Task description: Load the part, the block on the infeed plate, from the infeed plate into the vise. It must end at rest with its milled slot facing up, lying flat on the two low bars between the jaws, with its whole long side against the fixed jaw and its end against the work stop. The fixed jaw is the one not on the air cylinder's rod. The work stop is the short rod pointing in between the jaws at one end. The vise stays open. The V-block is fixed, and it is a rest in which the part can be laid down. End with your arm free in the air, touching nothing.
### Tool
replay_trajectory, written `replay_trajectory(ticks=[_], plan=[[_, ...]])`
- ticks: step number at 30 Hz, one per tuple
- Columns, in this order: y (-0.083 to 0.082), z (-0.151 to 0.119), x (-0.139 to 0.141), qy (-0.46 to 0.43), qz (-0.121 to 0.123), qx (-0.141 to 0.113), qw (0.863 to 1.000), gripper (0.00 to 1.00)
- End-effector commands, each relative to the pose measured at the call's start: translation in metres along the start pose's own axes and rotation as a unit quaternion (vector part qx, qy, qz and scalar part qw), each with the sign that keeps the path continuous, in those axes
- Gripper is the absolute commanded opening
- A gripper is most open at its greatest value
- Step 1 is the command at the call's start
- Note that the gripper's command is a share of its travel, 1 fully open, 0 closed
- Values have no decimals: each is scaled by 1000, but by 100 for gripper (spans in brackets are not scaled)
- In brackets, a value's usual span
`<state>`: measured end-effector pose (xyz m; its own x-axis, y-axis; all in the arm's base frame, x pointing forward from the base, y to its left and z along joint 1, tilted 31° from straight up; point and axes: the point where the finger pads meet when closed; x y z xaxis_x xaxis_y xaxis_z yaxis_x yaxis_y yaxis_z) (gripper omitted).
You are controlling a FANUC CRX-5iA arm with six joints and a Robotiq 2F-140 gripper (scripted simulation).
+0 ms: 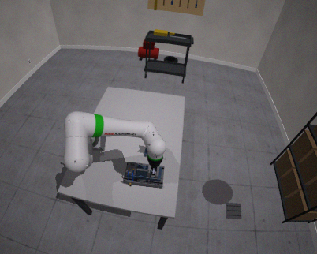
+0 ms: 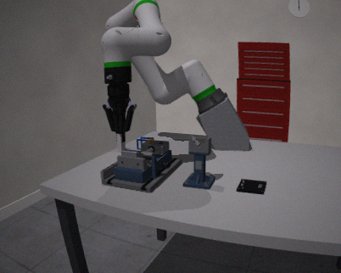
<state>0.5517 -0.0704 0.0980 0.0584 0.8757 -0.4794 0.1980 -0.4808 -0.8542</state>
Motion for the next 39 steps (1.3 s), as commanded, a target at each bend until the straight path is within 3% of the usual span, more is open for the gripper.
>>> replay_trajectory(ticks=[1, 39], plan=[[0, 0, 1, 0, 0, 0, 1000, 0], [0, 2, 10, 0, 0, 0, 1000, 0]])
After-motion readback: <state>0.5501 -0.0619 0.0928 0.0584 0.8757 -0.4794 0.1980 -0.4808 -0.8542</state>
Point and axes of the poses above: the point where the finger pads meet when closed, its own y axis out along the fingers, its own x axis across the jaws, z = x × y, and after that the axes turned 13 degrees about y, right-handed
